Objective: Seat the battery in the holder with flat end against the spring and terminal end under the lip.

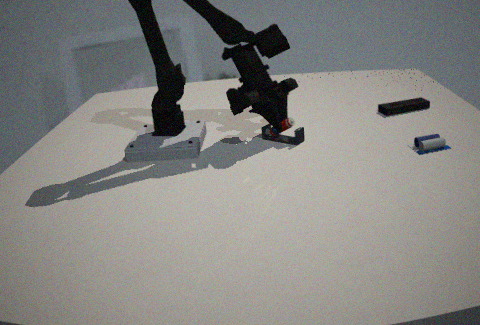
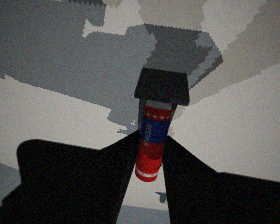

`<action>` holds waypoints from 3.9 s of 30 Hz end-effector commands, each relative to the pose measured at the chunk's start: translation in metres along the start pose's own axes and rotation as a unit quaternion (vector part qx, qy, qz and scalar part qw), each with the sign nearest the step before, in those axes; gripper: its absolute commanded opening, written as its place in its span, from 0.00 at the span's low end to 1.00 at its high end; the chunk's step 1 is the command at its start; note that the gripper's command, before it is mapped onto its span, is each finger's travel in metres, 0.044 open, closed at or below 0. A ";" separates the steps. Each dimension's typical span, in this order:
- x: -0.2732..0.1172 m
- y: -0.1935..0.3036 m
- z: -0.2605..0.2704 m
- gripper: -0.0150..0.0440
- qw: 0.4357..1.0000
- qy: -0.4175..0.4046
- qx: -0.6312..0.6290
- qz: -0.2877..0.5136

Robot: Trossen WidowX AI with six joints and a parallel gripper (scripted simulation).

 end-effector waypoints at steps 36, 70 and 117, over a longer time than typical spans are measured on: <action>0.008 0.007 -0.004 0.36 0.993 -0.043 -0.018 -0.108; 0.019 0.023 -0.010 0.36 0.971 -0.082 -0.018 -0.223; 0.029 0.041 -0.016 0.54 0.962 -0.093 -0.017 -0.256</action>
Point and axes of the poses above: the point midway between the two fingers, 35 mm back from their tips, its own x axis out along the fingers, its own z axis across the jaws, y = z × x, the point moved 5 cm from there along -x, back along the fingers, and after that the axes turned 15 degrees about x, right-handed, at the moved point
